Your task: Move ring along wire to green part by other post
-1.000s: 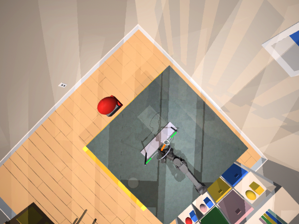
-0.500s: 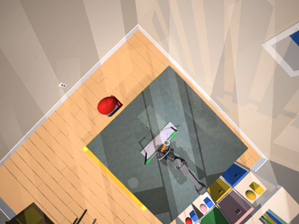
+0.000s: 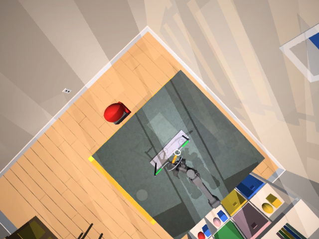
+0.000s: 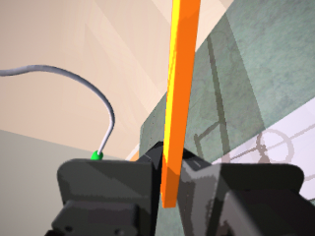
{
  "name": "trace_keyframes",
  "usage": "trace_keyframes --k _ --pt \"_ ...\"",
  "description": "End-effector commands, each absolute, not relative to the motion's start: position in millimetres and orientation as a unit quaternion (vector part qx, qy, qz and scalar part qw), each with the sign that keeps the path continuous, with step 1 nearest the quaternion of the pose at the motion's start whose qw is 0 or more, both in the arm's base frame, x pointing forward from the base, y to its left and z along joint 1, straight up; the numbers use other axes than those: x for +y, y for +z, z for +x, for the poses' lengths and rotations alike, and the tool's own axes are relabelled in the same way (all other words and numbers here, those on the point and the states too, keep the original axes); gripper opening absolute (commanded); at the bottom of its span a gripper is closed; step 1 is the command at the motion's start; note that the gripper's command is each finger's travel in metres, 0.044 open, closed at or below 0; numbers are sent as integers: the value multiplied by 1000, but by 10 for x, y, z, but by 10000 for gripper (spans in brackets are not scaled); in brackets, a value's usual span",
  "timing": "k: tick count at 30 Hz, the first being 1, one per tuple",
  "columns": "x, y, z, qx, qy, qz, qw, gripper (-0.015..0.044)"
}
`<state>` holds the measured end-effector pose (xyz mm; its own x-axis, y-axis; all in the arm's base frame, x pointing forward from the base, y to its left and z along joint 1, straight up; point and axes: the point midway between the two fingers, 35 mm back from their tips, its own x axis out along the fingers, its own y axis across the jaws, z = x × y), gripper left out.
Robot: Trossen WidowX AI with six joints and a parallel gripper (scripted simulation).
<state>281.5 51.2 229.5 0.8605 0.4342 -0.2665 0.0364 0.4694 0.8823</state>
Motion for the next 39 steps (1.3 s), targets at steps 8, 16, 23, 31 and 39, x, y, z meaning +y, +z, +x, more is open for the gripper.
trace_keyframes --k 8,16,23,31,39 --pt "530 2482 2749 248 142 524 802 -150" --pt "537 2585 2697 266 159 545 779 -150" --pt "568 2728 2683 267 170 580 750 -150" --pt "580 2787 2681 267 171 595 739 -150" --pt "591 2863 2680 265 175 613 723 -150"
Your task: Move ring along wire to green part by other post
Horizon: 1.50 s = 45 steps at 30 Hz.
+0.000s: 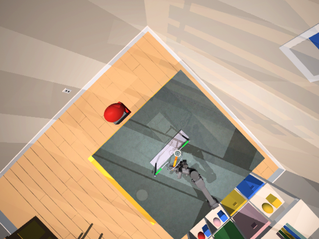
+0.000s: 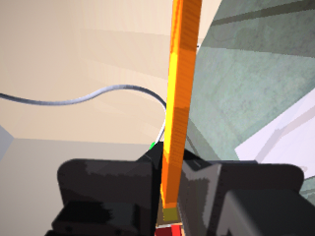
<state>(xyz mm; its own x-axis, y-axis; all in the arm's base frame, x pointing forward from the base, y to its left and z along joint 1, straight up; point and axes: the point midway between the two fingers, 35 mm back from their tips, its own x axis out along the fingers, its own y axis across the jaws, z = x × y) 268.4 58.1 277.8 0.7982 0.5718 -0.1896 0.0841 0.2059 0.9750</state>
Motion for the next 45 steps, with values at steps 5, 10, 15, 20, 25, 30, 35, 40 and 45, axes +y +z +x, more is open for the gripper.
trace_keyframes --k 5,10,15,20,25,30,35,40,45 --pt "597 2921 2679 263 179 627 711 -150" --pt "601 2982 2678 261 183 641 698 -150" --pt "602 3048 2677 258 188 657 683 -150" --pt "600 3120 2676 254 193 673 667 -150" --pt "593 3199 2675 250 199 691 648 -150" --pt "581 3280 2675 246 205 709 629 -150" --pt "561 3378 2674 240 212 729 604 -150" --pt "523 3507 2674 232 221 755 571 -150" --pt "481 3643 2692 219 223 783 538 -150"
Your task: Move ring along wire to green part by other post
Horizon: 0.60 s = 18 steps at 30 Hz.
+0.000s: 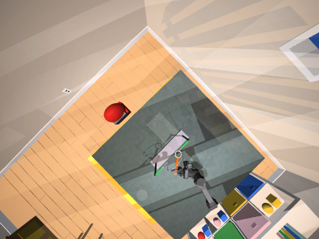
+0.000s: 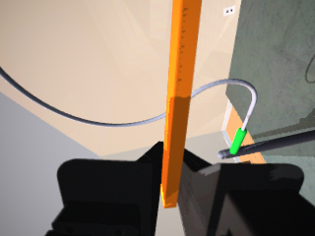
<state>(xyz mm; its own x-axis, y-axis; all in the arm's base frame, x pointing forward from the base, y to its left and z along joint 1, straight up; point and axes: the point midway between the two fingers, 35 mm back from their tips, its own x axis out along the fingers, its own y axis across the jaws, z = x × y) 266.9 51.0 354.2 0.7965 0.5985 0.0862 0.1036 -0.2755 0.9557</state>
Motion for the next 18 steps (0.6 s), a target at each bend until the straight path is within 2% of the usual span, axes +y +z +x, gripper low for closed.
trace_keyframes --k 1,18 --pt "478 3670 2707 214 219 789 533 -150" --pt "361 3922 2768 191 206 823 493 -150"
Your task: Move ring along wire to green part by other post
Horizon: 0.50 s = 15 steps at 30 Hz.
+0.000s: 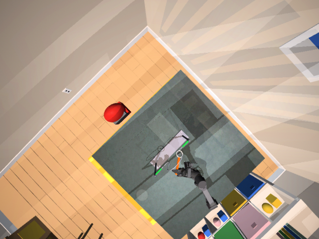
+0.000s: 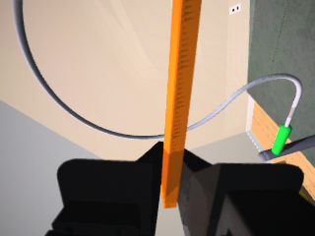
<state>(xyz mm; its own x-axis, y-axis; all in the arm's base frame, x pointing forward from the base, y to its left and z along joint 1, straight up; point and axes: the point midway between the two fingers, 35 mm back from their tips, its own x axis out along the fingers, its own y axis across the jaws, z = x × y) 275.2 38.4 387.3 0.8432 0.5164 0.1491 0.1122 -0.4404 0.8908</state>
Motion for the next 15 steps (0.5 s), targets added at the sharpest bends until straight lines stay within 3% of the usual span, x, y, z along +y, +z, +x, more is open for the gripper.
trace_keyframes --k 1,15 --pt "356 3928 2768 191 205 823 494 -150" --pt "356 3923 2768 202 194 789 547 -150"
